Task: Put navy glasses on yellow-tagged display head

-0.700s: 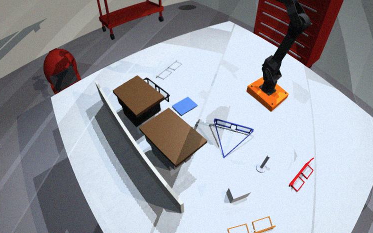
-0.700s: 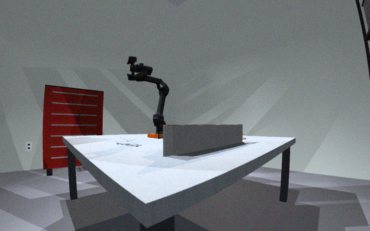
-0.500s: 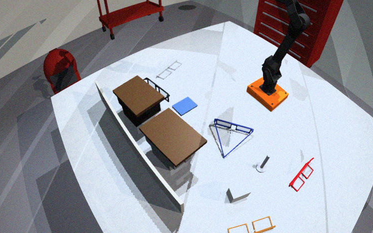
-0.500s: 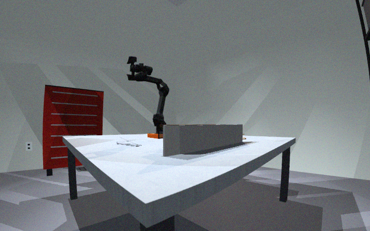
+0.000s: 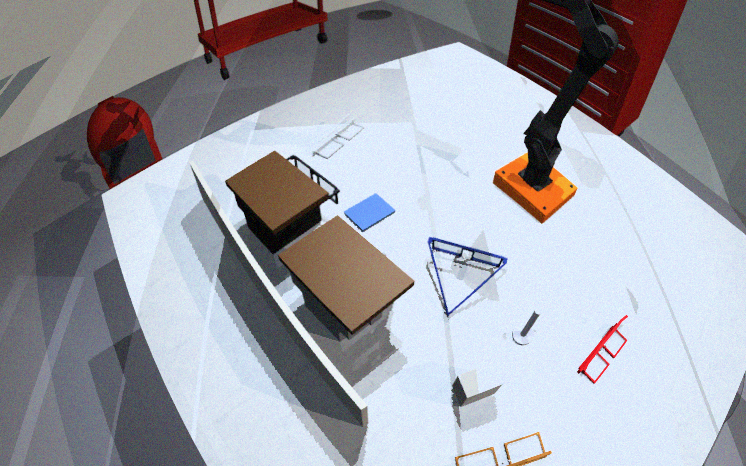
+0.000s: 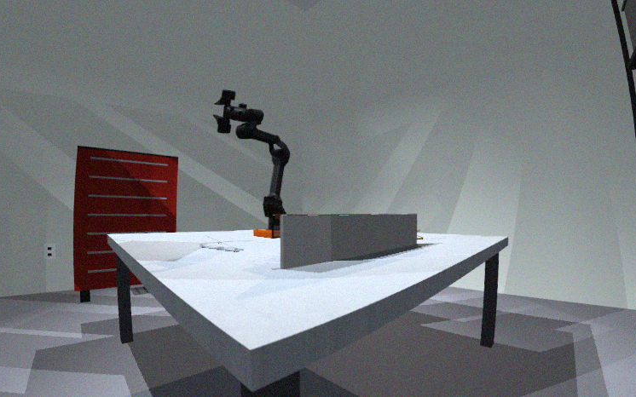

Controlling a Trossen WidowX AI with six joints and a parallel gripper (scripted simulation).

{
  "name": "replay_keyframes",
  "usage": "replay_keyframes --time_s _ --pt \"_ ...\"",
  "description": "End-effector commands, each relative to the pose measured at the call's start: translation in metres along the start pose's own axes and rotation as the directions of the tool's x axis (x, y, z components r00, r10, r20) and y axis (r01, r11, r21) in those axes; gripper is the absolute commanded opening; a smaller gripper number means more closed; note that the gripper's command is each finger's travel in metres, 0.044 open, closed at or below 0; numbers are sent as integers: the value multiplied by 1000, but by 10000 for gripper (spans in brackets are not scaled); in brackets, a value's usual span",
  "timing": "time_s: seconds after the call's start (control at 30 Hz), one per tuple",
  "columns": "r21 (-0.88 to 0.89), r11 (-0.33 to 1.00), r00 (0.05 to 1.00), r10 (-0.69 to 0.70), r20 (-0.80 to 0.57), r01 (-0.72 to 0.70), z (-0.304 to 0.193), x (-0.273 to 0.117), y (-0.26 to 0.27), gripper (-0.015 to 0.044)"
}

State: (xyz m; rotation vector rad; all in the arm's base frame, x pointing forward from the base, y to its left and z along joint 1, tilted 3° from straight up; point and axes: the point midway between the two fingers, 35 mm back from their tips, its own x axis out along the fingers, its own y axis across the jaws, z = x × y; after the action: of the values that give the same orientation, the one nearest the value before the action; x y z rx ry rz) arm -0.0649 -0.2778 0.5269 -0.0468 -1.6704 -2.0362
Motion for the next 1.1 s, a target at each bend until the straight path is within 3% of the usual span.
replay_keyframes --time_s 0.0,0.23,0.4,0.73,1.07 --pt "-3 993 981 112 -160 -114 -39 -30 19 200" --pt "29 970 902 235 -362 -241 -81 -78 40 200" --pt "42 931 752 319 -577 -362 -124 -140 50 200" --pt "157 835 302 357 -884 -527 -169 -291 40 200" --pt "281 756 -200 200 -959 -591 -155 -440 -12 200"
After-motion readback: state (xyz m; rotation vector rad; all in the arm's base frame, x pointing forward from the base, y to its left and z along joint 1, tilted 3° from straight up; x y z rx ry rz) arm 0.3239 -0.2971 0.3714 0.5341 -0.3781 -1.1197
